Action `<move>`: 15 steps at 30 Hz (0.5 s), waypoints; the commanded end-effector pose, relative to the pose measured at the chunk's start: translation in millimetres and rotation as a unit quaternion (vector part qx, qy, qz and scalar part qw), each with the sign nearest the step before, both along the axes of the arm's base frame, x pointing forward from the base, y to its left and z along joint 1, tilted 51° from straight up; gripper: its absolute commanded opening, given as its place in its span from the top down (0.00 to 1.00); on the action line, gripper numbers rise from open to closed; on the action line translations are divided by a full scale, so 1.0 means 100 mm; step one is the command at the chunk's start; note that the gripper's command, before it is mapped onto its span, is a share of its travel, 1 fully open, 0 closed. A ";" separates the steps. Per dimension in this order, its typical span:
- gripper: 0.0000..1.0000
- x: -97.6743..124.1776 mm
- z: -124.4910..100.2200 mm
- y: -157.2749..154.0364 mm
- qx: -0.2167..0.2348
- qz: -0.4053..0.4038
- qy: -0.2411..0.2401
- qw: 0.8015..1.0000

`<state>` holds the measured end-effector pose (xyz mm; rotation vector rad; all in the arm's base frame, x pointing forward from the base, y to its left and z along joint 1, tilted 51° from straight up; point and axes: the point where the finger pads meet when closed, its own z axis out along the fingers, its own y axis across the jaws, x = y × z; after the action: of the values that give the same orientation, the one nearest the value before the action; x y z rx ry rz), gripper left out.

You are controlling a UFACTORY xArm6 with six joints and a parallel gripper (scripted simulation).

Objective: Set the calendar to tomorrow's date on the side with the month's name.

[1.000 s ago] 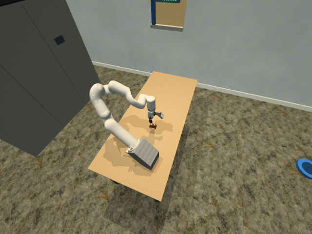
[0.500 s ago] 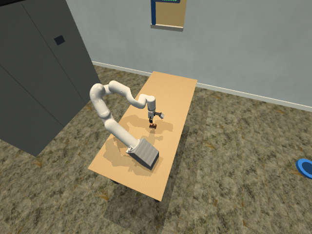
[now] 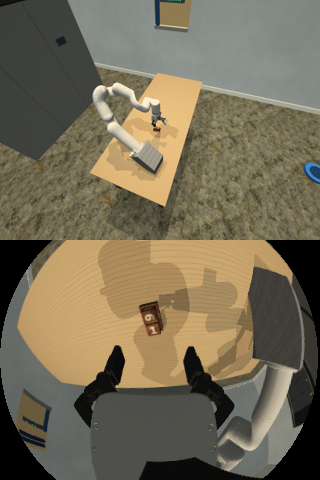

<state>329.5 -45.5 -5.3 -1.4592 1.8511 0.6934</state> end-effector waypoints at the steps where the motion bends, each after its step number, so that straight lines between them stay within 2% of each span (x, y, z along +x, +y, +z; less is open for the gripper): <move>1: 0.00 -0.04 -0.04 -0.03 0.011 -0.046 0.056 0.997; 5: 0.00 -0.10 -0.10 -0.06 0.026 -0.105 0.125 0.986; 8: 0.00 -0.10 -0.10 -0.06 0.027 -0.107 0.128 0.986; 10: 0.00 -0.15 -0.15 -0.08 0.040 -0.153 0.182 0.970; 15: 0.00 -0.20 -0.20 -0.10 0.053 -0.203 0.241 0.948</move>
<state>312.0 -52.9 -22.4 -0.9518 2.2663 0.9329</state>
